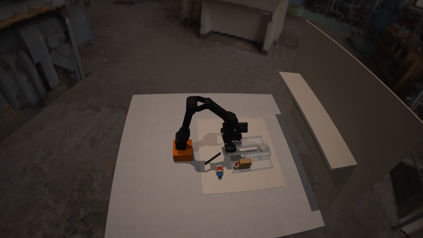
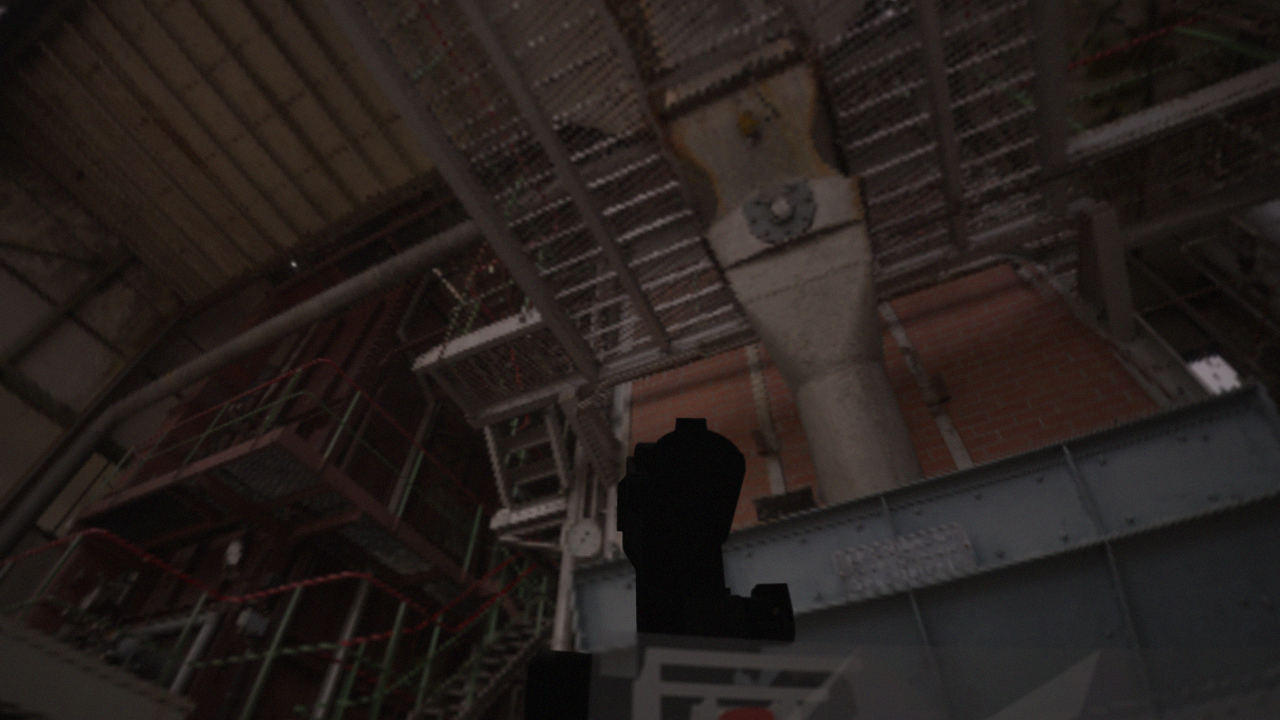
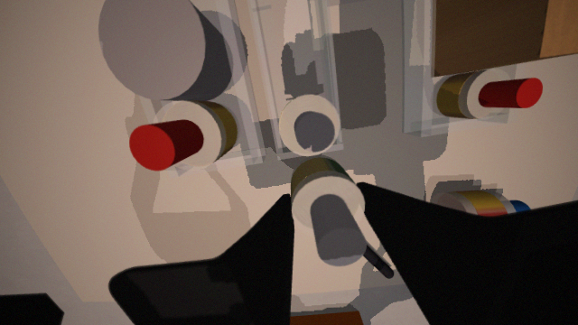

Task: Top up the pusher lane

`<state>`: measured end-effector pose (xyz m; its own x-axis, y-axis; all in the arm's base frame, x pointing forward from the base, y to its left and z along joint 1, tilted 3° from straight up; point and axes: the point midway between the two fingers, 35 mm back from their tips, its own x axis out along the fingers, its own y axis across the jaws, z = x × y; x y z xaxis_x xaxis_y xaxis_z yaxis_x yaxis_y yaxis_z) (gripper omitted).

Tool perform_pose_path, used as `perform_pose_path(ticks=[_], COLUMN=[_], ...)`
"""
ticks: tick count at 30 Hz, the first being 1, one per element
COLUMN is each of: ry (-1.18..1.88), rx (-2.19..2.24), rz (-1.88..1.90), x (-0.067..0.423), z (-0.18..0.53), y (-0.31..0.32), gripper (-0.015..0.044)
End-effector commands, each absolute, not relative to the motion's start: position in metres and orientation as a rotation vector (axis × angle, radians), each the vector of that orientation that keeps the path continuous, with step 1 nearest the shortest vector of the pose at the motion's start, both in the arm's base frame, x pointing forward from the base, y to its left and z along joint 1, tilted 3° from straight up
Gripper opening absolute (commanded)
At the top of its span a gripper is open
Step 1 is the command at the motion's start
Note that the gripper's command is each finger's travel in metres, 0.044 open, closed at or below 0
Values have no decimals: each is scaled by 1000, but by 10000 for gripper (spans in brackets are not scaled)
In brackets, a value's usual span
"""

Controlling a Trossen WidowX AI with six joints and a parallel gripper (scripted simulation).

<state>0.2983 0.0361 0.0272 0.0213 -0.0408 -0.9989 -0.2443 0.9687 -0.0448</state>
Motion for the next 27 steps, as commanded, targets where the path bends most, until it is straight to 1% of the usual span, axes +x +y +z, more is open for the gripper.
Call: perform_pose_path(ticks=[1, 27], ry=[1568, 1567], rx=[-222, -222], rz=[158, 158], x=[295, 305], z=[17, 17], y=[36, 38], gripper=[0, 0])
